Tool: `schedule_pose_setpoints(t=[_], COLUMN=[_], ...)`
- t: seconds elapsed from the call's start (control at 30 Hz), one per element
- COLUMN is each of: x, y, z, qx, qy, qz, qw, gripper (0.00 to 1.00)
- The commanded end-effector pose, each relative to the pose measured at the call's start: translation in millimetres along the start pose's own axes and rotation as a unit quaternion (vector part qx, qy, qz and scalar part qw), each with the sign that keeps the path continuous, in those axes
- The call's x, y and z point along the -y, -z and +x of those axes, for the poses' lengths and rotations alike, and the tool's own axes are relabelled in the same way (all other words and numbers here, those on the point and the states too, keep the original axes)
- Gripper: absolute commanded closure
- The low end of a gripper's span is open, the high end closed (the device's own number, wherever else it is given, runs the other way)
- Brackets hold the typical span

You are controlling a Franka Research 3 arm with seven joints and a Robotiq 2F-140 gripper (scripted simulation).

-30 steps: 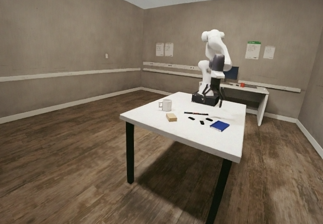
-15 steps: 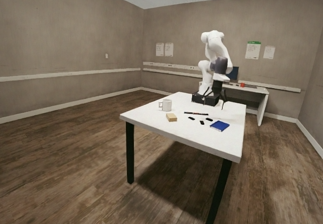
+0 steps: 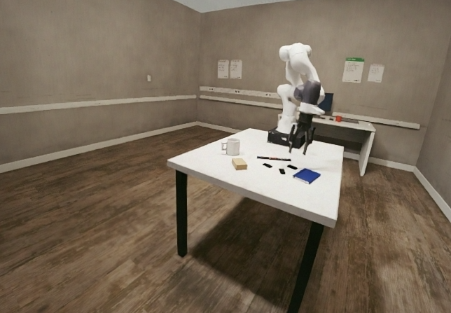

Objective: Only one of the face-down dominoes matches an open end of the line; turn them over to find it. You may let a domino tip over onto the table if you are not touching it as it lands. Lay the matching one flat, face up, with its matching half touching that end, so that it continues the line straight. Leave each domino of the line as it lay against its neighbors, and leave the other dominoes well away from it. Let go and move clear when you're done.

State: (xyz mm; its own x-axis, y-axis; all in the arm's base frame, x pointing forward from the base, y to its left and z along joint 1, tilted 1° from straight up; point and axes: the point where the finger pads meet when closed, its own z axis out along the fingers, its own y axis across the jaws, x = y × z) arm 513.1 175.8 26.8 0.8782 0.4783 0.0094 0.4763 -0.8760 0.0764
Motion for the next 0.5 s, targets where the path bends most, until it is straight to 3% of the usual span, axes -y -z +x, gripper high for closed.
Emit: schedule_pose_setpoints(t=[0.0, 0.2, 0.47], x=[-0.8, -0.8, -0.8], y=[-0.9, -0.9, -0.9], z=[0.4, 0.4, 0.4], qx=[-0.005, -0.007, -0.012], qy=[0.138, 0.193, 0.314], qz=[0.015, 0.016, 0.028], qw=[0.990, 0.981, 0.949], gripper=[0.66, 0.66, 0.66])
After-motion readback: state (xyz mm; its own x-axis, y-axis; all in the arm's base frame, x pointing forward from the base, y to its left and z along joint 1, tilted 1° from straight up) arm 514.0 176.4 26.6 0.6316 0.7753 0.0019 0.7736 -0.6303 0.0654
